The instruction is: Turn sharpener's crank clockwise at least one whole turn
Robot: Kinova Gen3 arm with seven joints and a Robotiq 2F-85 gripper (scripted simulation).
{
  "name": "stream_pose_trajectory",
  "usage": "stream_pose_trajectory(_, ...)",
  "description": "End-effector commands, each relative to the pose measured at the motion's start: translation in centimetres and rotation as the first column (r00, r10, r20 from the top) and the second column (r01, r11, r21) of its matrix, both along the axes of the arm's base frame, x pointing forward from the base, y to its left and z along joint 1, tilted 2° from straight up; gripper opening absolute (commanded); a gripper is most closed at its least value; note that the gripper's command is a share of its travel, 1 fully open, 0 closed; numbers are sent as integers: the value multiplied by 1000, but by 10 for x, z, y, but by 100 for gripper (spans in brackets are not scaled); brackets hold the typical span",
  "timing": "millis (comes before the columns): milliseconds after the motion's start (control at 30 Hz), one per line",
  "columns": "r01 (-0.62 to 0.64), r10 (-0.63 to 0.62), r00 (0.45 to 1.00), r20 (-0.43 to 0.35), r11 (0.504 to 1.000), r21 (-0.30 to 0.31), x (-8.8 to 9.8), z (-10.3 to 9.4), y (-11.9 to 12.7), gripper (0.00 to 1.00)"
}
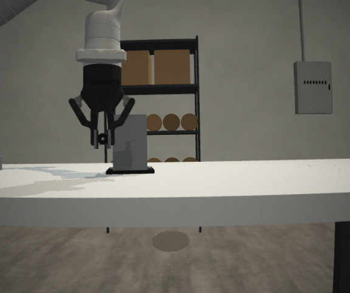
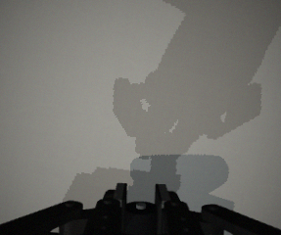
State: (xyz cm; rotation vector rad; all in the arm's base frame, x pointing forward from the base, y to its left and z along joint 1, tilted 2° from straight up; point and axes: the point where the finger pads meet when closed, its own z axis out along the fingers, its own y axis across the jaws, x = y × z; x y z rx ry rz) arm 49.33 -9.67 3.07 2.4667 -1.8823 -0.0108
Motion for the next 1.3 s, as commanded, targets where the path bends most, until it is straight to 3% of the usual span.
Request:
stream_pose_trajectory(0, 0, 0, 1000, 2, 1000, 0, 0, 4, 0, 0)
stream_pose_trajectory(500, 0, 0, 1000, 2, 1000, 0, 4, 28, 1, 0)
stream_pose_trajectory(933, 0, 0, 1000, 2, 1000, 0, 23, 50, 7, 0)
stream_pose_trajectory(1267, 0, 0, 1000, 2, 1000, 0, 34, 56, 10, 0)
